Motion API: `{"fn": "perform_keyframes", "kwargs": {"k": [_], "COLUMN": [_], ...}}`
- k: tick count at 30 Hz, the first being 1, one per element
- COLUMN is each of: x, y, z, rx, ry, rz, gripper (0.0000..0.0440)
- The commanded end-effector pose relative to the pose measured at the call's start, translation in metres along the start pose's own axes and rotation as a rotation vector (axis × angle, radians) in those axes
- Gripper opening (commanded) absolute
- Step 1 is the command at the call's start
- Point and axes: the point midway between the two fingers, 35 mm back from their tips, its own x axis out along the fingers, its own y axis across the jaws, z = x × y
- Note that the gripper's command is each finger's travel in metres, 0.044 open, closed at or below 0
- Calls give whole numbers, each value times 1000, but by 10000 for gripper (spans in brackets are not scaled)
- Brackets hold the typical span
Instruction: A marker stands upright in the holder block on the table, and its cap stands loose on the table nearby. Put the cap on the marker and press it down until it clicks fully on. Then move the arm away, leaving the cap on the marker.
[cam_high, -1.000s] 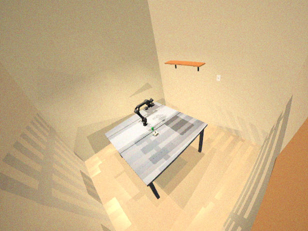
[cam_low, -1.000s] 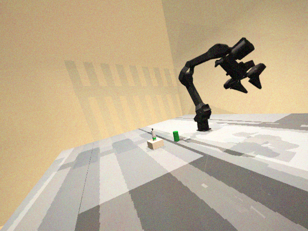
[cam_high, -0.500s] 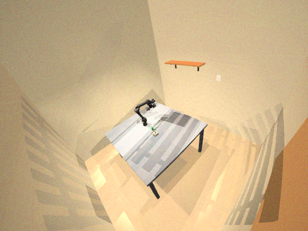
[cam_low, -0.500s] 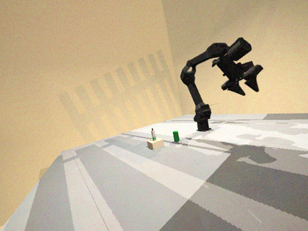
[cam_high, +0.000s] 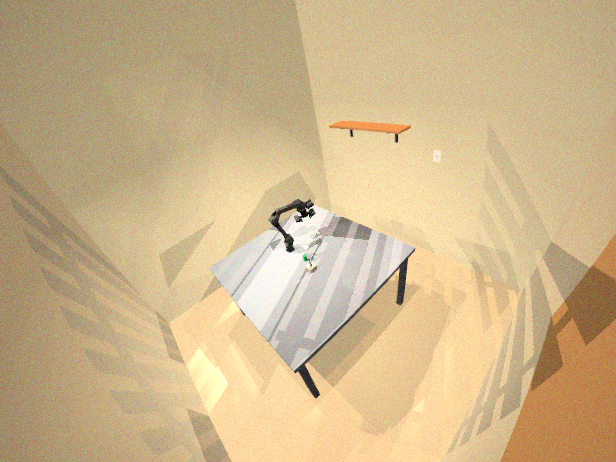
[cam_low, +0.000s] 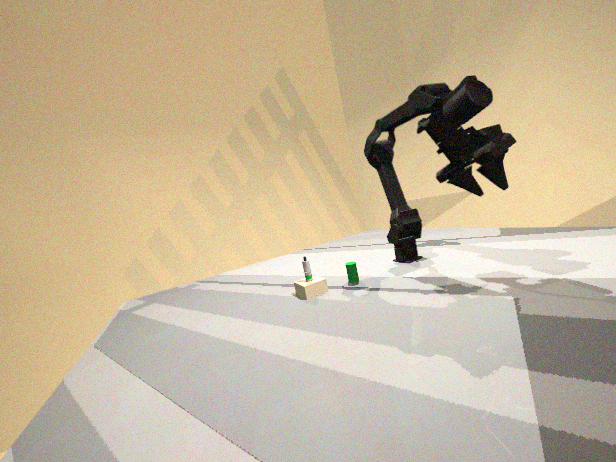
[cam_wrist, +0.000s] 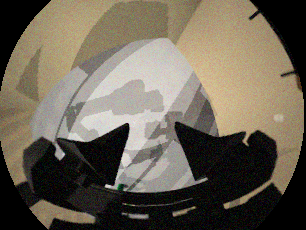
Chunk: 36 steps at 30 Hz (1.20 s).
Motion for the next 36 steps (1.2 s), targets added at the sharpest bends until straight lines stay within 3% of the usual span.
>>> {"fn": "perform_keyframes", "kwargs": {"k": [1,36], "x": [-4,-39], "y": [-5,-15], "z": [-11,-108], "rx": [17,204], "ry": [24,191], "rz": [-11,-38], "gripper": [332,330]}}
